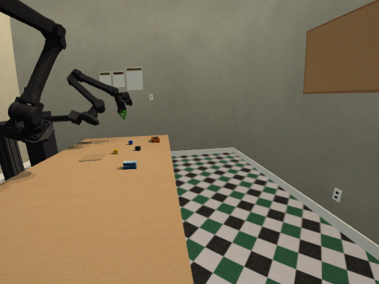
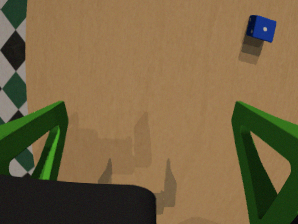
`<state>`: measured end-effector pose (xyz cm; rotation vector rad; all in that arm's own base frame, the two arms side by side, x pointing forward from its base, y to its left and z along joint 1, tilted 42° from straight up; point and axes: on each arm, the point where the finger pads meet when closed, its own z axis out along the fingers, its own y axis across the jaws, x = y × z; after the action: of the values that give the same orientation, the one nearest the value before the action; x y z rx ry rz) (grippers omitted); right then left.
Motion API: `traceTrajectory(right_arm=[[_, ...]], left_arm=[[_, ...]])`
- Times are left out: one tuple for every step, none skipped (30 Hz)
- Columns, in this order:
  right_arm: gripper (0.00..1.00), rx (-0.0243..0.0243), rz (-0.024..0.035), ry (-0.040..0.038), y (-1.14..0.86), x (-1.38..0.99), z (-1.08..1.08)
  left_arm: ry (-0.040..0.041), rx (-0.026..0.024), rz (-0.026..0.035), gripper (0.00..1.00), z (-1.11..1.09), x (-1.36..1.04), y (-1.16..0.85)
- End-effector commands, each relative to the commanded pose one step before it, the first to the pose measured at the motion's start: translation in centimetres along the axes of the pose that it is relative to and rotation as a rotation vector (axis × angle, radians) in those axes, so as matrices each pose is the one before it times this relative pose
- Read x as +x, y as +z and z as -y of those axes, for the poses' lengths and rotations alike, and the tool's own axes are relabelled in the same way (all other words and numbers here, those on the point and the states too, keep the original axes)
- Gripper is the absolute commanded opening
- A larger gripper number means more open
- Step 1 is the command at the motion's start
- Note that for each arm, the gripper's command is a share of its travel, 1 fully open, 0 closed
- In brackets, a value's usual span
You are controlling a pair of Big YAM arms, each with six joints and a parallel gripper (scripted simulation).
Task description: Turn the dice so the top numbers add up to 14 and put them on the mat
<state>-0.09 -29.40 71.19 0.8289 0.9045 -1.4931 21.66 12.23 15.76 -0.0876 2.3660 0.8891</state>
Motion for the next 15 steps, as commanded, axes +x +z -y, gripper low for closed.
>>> traceTrajectory(right_arm=[[1.00,0.03186,0.06284,0.03611,-1.510,-2.173,1.284],[1.00,0.00686,0.00884,0.00174,-0.287,-0.298,0.228],[1.00,0.00628,0.00824,0.00155,-0.266,-0.278,0.207],[1.00,0.00573,0.00764,0.00137,-0.245,-0.259,0.187],[1.00,0.00521,0.00705,0.00122,-0.225,-0.239,0.168],[1.00,0.00471,0.00646,0.00107,-0.205,-0.219,0.151],[1.00,0.00423,0.00589,0.00094,-0.186,-0.200,0.135],[1.00,0.00379,0.00533,0.00083,-0.168,-0.182,0.120],[1.00,0.00337,0.00479,0.00072,-0.150,-0.163,0.106],[1.00,0.00297,0.00426,0.00062,-0.133,-0.145,0.093],[1.00,0.00259,0.00376,0.00053,-0.117,-0.128,0.080],[1.00,0.00224,0.00328,0.00046,-0.102,-0.112,0.069],[1.00,0.00000,0.00000,0.00000,0.000,0.000,0.000],[1.00,0.00000,0.00000,0.00000,0.000,0.000,0.000],[1.00,0.00192,0.00282,0.00038,-0.087,-0.096,0.059]], left_arm=[[-0.00304,-0.00142,0.00461,1.00,-0.135,-0.221,-0.114],[0.00000,0.00000,0.00000,1.00,0.000,0.000,0.000],[0.00000,0.00000,0.00000,1.00,0.000,0.000,0.000],[0.00000,0.00000,0.00000,1.00,0.000,0.000,0.000],[0.00000,0.00000,0.00000,1.00,0.000,0.000,0.000],[0.00000,0.00000,0.00000,1.00,0.000,0.000,0.000],[0.00000,0.00000,0.00000,1.00,0.000,0.000,0.000],[0.00000,0.00000,0.00000,1.00,0.000,0.000,0.000],[0.00000,0.00000,0.00000,1.00,0.000,0.000,0.000],[0.00000,0.00000,0.00000,1.00,0.000,0.000,0.000],[0.00000,0.00000,0.00000,1.00,0.000,0.000,0.000],[0.00000,0.00000,0.00000,1.00,0.000,0.000,0.000],[0.00000,0.00000,0.00000,1.00,0.000,0.000,0.000],[0.00000,0.00000,0.00000,1.00,0.000,0.000,0.000],[0.00000,0.00000,0.00000,1.00,0.000,0.000,0.000]])
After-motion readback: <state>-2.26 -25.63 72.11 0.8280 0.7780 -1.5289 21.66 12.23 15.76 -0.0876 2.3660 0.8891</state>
